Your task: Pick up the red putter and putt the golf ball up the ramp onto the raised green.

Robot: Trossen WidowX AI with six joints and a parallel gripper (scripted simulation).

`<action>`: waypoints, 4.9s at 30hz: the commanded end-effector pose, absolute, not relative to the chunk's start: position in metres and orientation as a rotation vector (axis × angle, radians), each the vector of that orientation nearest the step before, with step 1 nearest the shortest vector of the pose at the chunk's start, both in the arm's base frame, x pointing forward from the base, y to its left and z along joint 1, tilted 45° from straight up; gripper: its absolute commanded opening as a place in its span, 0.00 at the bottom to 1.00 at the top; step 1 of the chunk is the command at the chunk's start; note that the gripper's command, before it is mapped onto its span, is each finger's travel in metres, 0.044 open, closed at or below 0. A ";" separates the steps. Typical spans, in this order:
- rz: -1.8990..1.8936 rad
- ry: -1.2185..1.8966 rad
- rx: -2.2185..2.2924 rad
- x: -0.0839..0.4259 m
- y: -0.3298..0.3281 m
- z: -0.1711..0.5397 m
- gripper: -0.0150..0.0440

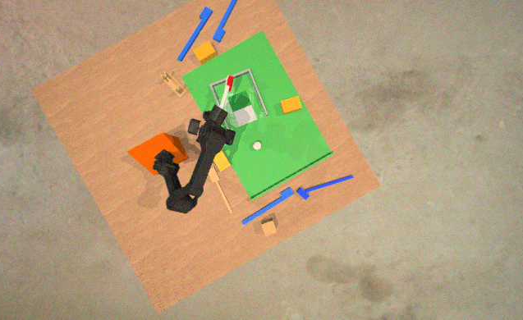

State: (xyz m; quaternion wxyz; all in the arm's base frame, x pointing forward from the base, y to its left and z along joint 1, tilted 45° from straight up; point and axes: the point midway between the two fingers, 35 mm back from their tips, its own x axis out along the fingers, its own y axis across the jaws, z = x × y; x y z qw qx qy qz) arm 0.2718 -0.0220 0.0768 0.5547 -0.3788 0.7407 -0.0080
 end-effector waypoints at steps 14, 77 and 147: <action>-0.571 1.617 -0.559 0.220 -0.090 0.152 0.25; -0.893 1.485 -0.356 0.163 -0.168 0.144 0.25; -0.883 1.485 -0.357 0.203 -0.063 0.101 0.25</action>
